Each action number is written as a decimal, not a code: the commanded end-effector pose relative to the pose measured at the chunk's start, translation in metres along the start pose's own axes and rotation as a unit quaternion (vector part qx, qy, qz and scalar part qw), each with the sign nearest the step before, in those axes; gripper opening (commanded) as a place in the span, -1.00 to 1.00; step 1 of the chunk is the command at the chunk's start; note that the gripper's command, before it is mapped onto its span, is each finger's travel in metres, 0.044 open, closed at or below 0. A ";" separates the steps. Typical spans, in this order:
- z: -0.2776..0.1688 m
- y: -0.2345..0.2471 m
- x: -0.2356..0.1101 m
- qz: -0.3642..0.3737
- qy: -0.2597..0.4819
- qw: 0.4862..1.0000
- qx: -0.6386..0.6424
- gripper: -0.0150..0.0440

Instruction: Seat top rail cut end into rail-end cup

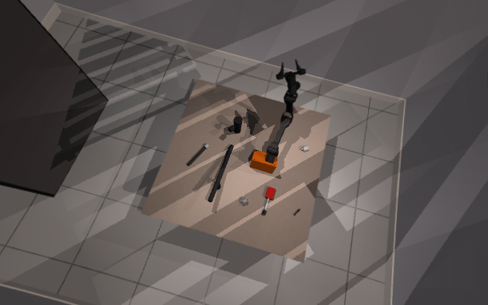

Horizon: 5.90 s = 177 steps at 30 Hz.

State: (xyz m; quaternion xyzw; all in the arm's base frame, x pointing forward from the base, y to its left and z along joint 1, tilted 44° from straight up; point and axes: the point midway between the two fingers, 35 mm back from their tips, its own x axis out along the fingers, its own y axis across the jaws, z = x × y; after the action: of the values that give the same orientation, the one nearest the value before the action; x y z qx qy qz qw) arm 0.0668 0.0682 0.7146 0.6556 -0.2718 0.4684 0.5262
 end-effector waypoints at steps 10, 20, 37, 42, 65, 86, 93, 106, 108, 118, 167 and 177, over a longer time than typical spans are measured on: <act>-0.022 -0.023 -0.002 -0.014 0.017 0.997 -0.075 1.00; -0.098 -0.136 -0.017 -0.144 0.106 0.964 -0.198 1.00; -0.144 -0.358 -0.134 -0.382 0.302 0.750 -0.448 1.00; -0.133 -0.417 -0.190 -0.452 0.357 0.649 -0.498 1.00; 0.028 -0.500 -0.464 -0.634 0.538 0.021 -0.555 1.00; 0.138 -0.469 -0.394 -0.327 0.732 -0.330 -0.498 1.00; 0.156 -0.459 -0.385 -0.275 0.749 -0.385 -0.464 1.00; 0.172 -0.464 -0.400 -0.275 0.749 -0.386 -0.464 1.00; 0.174 -0.464 -0.402 -0.275 0.748 -0.386 -0.464 1.00; 0.182 -0.470 -0.404 -0.275 0.749 -0.385 -0.464 1.00; 0.233 -0.497 -0.420 -0.275 0.747 -0.387 -0.465 0.11; 0.230 -0.494 -0.423 -0.250 0.759 -0.388 -0.459 -0.49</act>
State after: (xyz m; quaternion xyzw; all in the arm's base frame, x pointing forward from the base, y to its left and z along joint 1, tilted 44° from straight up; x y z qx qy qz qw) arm 0.3902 -0.0597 0.1191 0.7768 -0.4577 -0.0417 -0.4306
